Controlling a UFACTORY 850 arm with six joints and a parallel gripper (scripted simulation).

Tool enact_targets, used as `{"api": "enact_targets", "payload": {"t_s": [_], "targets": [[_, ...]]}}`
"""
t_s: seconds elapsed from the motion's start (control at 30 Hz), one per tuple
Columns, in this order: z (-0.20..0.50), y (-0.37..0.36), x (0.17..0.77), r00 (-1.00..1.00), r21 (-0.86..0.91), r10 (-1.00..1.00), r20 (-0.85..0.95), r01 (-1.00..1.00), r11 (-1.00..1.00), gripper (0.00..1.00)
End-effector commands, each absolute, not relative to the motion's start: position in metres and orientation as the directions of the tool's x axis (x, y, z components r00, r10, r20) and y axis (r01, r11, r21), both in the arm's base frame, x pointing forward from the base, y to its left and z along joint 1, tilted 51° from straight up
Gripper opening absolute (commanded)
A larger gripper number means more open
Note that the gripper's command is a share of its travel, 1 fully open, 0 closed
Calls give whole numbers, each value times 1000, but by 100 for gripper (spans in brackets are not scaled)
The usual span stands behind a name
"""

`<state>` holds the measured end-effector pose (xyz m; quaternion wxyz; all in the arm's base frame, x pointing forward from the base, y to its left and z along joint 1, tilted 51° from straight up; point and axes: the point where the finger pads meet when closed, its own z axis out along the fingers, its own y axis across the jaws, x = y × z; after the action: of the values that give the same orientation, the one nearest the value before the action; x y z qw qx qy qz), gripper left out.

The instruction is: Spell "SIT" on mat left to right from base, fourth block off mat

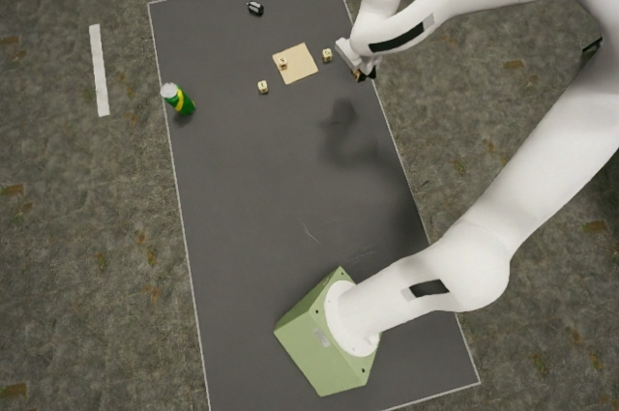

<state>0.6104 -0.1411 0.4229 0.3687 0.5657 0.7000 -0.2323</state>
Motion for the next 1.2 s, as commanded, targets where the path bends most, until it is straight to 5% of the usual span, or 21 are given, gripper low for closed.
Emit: {"api": "enact_targets", "payload": {"t_s": [0.0, 0.6, 1.17], "targets": [[425, -125, 668, -9, 146, 633, -774, 970, 192, 28], [369, -31, 816, 269, 360, 672, -690, 933, -4, 28], [356, -17, 828, 302, 384, 676, -673, 923, -31, 28]]}}
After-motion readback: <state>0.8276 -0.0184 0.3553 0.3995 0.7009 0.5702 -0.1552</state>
